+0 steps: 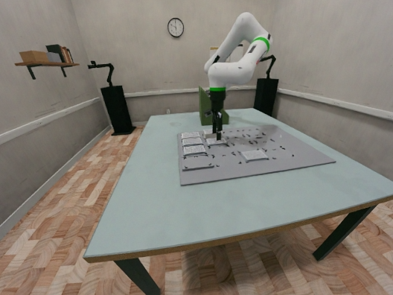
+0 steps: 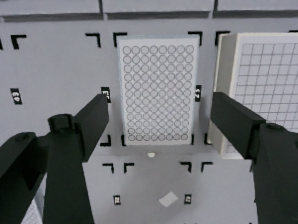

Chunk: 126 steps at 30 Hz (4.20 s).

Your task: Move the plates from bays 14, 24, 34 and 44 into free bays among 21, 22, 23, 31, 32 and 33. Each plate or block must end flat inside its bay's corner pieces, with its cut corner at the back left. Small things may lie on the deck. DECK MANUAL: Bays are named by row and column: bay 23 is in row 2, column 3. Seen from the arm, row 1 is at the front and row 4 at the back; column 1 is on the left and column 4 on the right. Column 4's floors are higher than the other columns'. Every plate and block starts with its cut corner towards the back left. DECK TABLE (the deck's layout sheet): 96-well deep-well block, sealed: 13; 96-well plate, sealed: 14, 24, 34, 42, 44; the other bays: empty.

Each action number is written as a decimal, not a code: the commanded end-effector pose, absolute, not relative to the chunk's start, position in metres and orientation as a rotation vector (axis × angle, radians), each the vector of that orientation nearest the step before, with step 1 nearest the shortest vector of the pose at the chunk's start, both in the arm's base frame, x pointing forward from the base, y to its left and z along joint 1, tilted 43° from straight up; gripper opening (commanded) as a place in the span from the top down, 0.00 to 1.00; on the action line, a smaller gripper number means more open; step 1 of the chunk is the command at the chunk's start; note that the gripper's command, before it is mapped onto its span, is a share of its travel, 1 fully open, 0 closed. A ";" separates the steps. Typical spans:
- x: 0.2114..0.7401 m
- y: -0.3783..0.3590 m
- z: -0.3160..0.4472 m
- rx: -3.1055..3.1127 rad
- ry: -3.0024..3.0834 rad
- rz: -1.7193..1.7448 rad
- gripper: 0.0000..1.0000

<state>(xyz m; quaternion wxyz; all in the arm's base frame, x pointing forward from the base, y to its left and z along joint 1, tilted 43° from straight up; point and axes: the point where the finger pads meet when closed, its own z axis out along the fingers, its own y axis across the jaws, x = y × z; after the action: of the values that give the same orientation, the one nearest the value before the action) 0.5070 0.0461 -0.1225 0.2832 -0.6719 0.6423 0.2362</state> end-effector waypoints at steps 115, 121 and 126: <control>0.518 -0.074 -0.234 -1.799 1.720 0.630 0.30; 0.518 -0.071 -0.237 -1.799 1.720 0.630 0.30; 0.518 -0.071 -0.237 -1.799 1.720 0.630 0.30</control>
<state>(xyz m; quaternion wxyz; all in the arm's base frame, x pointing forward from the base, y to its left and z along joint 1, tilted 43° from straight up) 0.5175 -0.0701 -0.2377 0.2832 -0.6720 0.6422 0.2362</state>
